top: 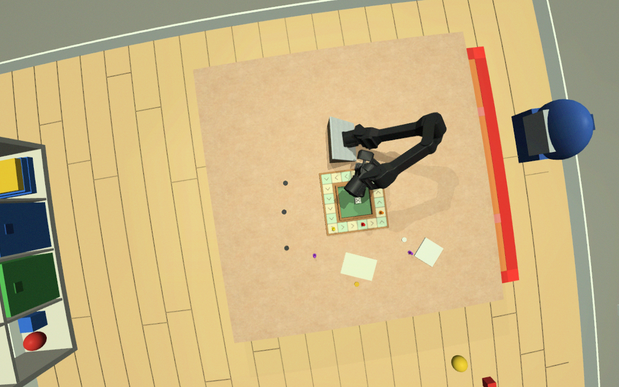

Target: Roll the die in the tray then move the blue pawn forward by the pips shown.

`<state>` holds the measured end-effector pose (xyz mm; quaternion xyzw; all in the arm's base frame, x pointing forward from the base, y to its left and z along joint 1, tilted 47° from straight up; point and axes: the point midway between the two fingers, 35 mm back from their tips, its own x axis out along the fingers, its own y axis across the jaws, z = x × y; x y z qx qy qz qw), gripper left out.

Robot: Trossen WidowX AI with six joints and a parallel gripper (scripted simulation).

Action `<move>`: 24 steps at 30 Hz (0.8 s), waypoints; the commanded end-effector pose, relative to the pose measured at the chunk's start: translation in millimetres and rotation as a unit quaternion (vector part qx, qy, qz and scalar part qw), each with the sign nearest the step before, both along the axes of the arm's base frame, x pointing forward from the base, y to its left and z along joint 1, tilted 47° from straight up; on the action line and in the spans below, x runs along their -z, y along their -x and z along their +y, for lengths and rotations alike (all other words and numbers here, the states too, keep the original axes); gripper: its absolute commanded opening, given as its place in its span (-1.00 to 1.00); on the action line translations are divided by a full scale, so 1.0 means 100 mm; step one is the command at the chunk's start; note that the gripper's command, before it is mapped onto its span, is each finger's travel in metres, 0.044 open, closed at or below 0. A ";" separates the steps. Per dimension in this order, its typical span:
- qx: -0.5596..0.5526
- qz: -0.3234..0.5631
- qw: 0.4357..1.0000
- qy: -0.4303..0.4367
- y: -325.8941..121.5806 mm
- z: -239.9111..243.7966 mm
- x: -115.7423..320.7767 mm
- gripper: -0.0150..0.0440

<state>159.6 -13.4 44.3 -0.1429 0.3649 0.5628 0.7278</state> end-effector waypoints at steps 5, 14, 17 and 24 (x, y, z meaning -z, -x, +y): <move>0.002 0.002 1.000 -0.005 0.00 0.13 0.10 -0.49; 0.002 0.002 1.000 -0.005 -0.01 0.21 0.18 -0.49; 0.002 0.002 1.000 -0.006 -0.01 0.25 0.21 -0.49; -0.001 -0.001 1.000 -0.001 -0.02 0.22 0.19 0.04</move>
